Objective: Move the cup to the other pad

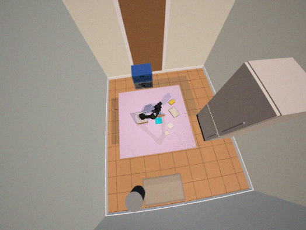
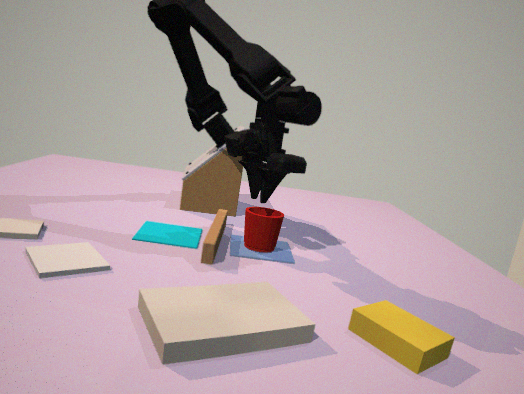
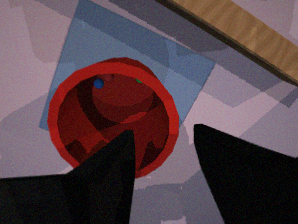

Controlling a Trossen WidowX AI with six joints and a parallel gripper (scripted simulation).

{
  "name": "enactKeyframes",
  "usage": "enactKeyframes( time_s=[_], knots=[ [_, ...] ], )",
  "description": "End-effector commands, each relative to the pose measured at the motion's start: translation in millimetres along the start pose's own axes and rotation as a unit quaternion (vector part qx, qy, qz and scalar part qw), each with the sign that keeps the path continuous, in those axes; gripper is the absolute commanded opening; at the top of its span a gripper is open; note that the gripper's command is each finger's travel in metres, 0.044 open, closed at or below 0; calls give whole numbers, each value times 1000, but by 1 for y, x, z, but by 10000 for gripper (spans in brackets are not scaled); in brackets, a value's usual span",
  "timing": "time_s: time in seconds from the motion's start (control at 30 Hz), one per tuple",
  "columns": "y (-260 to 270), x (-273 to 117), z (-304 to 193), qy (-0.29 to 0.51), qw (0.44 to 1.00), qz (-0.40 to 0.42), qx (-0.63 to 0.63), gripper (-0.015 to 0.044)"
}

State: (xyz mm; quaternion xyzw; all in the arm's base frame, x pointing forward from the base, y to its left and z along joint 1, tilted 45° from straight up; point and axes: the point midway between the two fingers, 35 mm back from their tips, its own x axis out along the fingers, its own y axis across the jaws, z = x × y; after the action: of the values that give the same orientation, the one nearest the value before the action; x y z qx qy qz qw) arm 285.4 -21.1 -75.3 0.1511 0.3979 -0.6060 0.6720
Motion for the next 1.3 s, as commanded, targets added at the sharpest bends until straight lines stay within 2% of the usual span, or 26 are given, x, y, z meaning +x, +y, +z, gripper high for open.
enactKeyframes(
  time_s=[0.0, 0.93, 1.23, 1.27],
  knots=[
    [-2, 9, -1, -3, 1000, -4, -6, 148],
    [-6, 55, 0, -5, 1000, -5, -6, 148],
    [-6, 56, 0, -5, 1000, -5, -6, 148],
    [-5, 54, 1, -2, 1000, -3, -2, 122]
  ],
)
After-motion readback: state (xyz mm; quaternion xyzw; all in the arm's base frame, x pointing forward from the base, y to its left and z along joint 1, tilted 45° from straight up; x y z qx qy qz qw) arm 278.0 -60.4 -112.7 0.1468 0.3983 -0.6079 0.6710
